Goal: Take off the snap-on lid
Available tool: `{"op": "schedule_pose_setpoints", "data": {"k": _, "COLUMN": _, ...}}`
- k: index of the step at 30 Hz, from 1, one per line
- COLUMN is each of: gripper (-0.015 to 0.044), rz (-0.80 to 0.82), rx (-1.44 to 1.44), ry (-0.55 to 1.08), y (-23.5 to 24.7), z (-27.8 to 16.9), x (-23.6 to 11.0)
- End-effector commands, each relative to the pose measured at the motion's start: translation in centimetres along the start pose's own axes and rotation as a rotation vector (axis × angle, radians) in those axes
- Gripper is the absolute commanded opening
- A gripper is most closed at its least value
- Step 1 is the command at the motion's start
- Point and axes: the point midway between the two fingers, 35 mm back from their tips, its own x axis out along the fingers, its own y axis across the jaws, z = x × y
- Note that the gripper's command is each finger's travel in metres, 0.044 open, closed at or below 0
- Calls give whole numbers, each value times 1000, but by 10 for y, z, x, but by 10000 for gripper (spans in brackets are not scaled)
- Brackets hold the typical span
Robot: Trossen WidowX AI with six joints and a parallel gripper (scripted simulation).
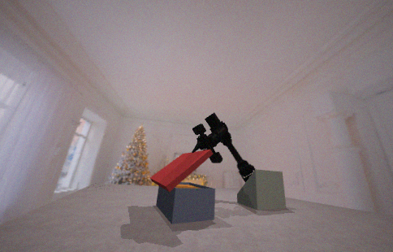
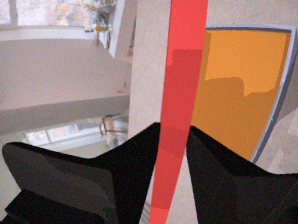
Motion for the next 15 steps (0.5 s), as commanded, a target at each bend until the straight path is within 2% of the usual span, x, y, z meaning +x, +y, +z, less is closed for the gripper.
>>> {"op": "schedule_pose_setpoints", "data": {"k": 1, "gripper": 0, "rz": 13, "rx": 13, "ry": -2, "y": 9, "z": 1, "x": -6}}
{"op": "schedule_pose_setpoints", "data": {"k": 15, "gripper": 0, "rz": 13, "rx": 13, "ry": -2, "y": 23, "z": 1, "x": -18}}
